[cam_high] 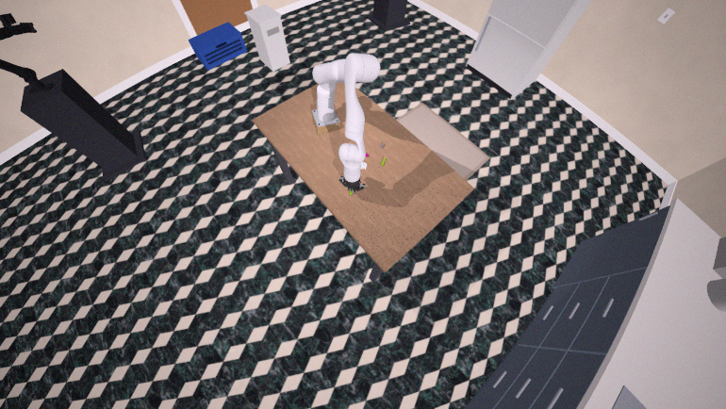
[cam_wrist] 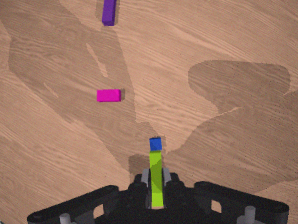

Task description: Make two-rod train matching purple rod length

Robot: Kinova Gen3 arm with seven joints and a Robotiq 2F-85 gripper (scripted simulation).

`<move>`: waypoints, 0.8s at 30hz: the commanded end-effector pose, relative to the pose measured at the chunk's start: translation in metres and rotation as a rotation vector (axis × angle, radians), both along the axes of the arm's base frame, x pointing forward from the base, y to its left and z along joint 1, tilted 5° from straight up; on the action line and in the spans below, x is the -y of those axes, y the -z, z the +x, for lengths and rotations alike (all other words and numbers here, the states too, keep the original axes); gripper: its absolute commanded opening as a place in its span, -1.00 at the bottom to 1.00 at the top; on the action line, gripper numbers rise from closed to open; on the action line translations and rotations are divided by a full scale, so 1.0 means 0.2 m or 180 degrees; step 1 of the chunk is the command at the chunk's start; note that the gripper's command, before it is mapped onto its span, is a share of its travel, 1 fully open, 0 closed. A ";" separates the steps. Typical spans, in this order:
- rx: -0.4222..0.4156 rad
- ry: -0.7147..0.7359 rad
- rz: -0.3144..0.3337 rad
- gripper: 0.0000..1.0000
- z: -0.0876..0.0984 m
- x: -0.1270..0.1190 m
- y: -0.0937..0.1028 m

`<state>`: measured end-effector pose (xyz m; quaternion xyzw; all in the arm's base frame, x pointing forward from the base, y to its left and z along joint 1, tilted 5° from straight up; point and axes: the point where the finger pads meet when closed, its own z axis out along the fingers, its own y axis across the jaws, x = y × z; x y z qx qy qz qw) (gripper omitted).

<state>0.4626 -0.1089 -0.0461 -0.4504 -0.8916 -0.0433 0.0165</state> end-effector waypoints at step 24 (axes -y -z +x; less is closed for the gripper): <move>0.0029 -0.0040 -0.0015 -0.75 0.02 0.01 0.00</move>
